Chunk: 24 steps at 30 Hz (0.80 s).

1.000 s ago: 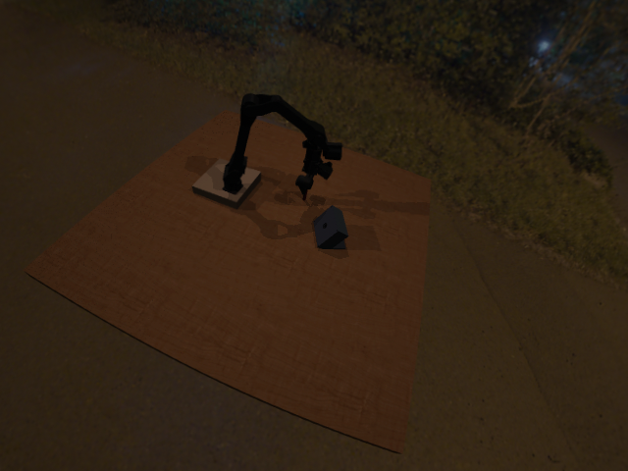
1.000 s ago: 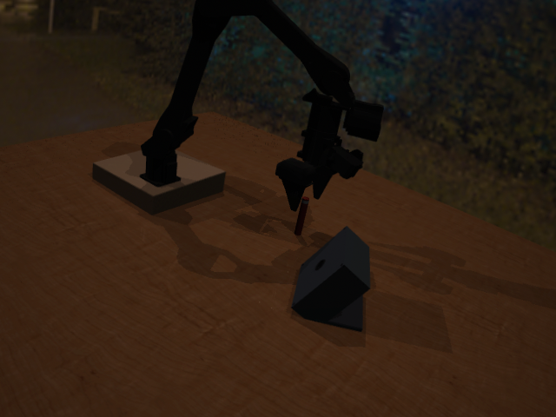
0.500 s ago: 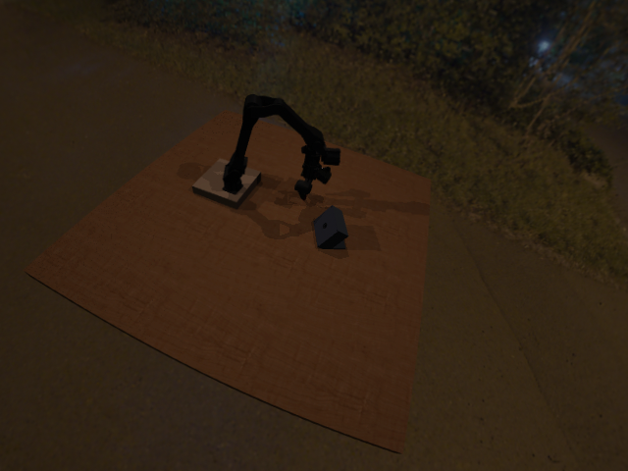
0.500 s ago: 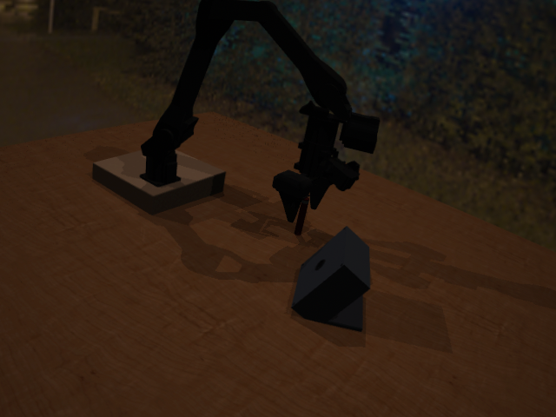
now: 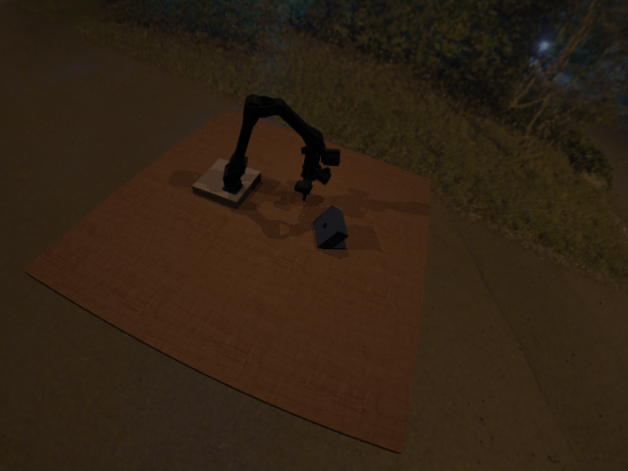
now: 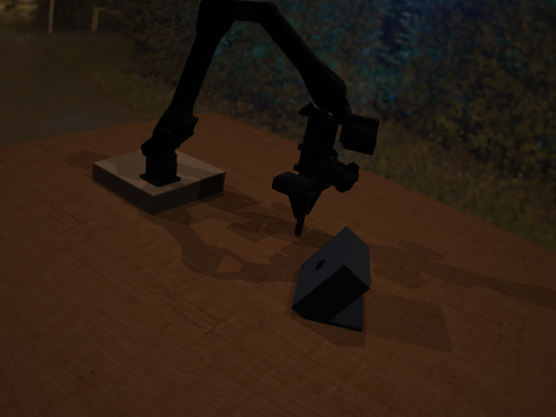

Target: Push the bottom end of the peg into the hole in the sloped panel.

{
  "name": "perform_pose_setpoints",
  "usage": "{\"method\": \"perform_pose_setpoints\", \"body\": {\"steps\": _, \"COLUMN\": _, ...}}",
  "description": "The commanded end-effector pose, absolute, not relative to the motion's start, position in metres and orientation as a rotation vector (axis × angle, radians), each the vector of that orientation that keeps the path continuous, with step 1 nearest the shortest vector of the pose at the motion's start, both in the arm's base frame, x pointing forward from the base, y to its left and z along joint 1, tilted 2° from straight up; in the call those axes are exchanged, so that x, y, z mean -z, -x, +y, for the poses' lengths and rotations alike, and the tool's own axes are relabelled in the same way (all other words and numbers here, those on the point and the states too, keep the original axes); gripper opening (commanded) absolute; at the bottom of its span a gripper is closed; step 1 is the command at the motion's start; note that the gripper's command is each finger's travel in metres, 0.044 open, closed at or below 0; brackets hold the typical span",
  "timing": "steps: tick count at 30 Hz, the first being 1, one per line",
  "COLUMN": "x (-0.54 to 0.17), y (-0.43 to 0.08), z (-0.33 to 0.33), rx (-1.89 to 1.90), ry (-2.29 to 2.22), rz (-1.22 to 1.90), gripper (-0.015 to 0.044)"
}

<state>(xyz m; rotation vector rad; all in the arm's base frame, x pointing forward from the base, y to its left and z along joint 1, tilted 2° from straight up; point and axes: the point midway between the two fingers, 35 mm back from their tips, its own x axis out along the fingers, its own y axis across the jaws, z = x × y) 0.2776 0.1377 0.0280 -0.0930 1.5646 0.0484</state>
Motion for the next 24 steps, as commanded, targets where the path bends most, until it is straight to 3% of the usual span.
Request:
{"method": "perform_pose_setpoints", "body": {"steps": 1, "x": -0.028, "y": -0.278, "z": 0.138, "rx": -0.049, "ry": 0.093, "rz": 1.565, "gripper": 0.0072}}
{"method": "perform_pose_setpoints", "body": {"steps": 9, "x": -0.029, "y": -0.278, "z": 0.138, "rx": -0.049, "ry": 0.093, "rz": 1.565, "gripper": 0.0000}}
{"method": "perform_pose_setpoints", "body": {"steps": 24, "x": -0.085, "y": -0.280, "z": 0.140, "rx": -0.054, "ry": 0.094, "rz": 1.566, "gripper": 0.0000}}
